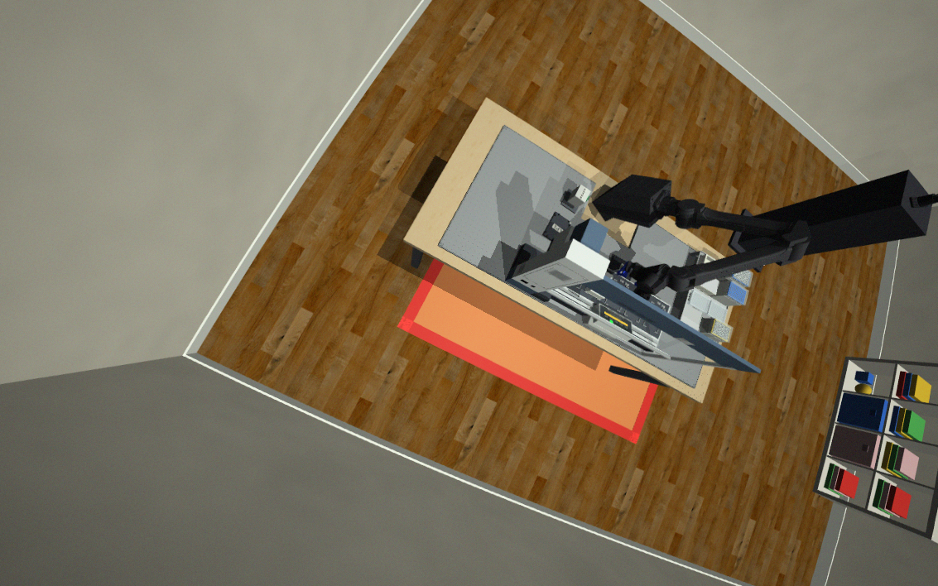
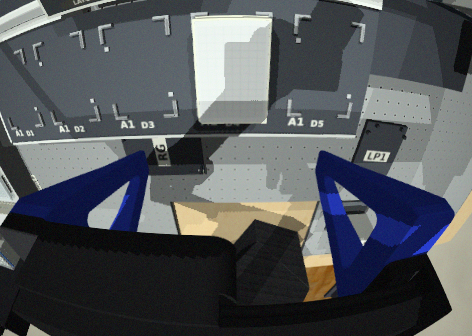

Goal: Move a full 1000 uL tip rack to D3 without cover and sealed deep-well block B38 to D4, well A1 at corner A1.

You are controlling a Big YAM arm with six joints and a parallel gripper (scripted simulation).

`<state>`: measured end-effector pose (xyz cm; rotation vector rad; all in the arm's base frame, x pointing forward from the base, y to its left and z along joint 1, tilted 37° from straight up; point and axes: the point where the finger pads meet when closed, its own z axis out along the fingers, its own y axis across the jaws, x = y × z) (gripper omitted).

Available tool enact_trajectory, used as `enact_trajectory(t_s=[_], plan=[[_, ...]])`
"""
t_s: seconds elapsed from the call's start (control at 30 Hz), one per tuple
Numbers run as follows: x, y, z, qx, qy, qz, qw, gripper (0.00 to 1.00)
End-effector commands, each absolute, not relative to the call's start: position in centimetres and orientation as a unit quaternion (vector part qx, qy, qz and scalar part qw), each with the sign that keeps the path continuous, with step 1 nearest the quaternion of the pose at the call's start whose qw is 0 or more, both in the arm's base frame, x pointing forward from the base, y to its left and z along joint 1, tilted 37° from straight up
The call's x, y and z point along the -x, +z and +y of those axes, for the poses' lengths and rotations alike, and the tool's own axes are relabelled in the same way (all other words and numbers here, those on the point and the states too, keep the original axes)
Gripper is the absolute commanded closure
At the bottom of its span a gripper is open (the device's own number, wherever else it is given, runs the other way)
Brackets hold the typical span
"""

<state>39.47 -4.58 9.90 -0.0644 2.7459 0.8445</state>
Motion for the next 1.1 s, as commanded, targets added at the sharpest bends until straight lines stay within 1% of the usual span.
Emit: enact_trajectory(t_s=[0.0,0.3,0.33,0.47,0.77,0.87,0.9,0.97,1.07], plan=[[-40.9,12.4,-6.4,0.03,0.28,0.946,0.164,0.0],[-40.6,13.4,-7.0,0.03,0.279,0.946,0.164,0.0],[-40.5,12.6,-6.5,0.033,0.285,0.946,0.152,0.0],[-40.3,14.3,-7.5,0.031,0.277,0.946,0.166,0.0],[-39.9,15.5,-8.3,0.032,0.277,0.946,0.166,0.0],[-39.9,15.4,-8.5,0.03,0.278,0.946,0.163,0.0],[-39.6,14.4,-7.8,0.032,0.286,0.946,0.149,0.0],[-39.7,15.5,-8.8,0.029,0.279,0.946,0.161,0.0],[-39.4,15.8,-8.8,0.029,0.279,0.946,0.16,0.0]])
